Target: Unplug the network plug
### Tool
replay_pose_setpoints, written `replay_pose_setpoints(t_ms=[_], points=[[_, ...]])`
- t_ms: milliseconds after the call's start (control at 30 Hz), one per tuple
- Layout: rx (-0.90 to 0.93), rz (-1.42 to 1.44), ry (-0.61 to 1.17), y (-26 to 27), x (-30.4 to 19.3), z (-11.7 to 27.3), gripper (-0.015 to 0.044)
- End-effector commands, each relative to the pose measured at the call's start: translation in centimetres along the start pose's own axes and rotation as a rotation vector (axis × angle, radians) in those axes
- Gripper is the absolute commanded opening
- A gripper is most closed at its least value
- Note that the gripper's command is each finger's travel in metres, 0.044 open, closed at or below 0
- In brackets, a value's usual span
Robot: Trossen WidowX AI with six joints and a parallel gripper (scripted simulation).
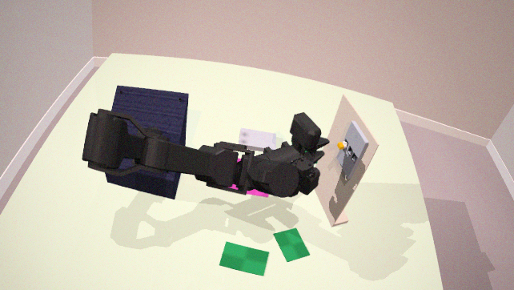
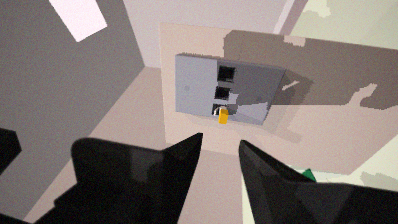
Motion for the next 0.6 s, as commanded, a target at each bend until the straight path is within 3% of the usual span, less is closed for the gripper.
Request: replay_pose_setpoints(t_ms=[0,567], points=[[-0.004,-0.005,-0.001,-0.1,0.2,-0.6,0.0156],[-0.003,-0.005,-0.002,-0.2,0.8,-2.7,0.0156]])
Point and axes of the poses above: the point midway between the two fingers, 35 mm back from their tips, its own z axis back along the fingers, its own y axis across the jaws, x = y × z, the point moved 9 cm from there along z, back along the fingers, and after that the axes turned 15 degrees about z, right-handed, at the moved point
